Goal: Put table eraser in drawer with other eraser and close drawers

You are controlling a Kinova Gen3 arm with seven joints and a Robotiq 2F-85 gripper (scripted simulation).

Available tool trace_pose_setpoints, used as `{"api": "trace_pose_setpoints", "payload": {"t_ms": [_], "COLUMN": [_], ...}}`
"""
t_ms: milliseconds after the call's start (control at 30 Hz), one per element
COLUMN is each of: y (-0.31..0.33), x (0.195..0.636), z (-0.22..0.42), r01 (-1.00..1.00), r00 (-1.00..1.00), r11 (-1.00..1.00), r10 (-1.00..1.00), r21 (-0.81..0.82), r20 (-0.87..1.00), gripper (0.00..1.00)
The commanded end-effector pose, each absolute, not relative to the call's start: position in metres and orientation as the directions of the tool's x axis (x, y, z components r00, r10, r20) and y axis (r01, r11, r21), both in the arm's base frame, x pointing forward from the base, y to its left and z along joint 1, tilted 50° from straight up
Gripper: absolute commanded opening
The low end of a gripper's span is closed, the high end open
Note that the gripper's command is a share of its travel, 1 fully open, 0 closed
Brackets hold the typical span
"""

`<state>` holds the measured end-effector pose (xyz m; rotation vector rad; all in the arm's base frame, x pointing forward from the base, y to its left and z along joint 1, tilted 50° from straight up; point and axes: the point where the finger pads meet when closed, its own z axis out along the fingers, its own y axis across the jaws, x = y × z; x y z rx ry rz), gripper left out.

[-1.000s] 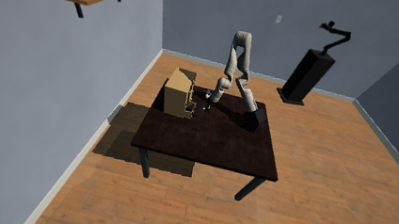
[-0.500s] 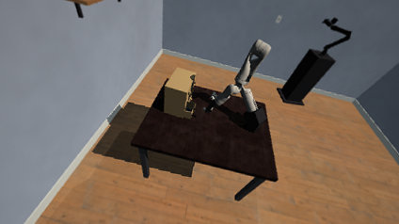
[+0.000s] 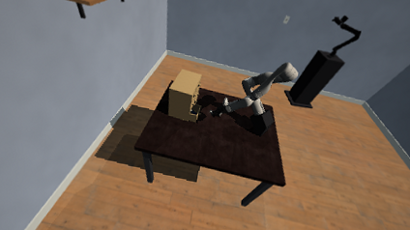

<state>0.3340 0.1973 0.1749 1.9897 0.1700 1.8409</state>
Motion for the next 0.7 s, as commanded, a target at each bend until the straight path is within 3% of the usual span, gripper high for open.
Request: {"api": "trace_pose_setpoints", "payload": {"t_ms": [0,667], "y": [0.1968,0.1946], "x": [0.334,0.3344], "z": [0.1764,0.1743], "r01": [-0.174,-0.17], "r00": [0.002,-0.308], "r11": [-0.887,-0.887], "r10": [0.435,0.461], "r21": [0.429,0.428], "r20": [0.9,0.832], "gripper": [0.19,0.19]}}
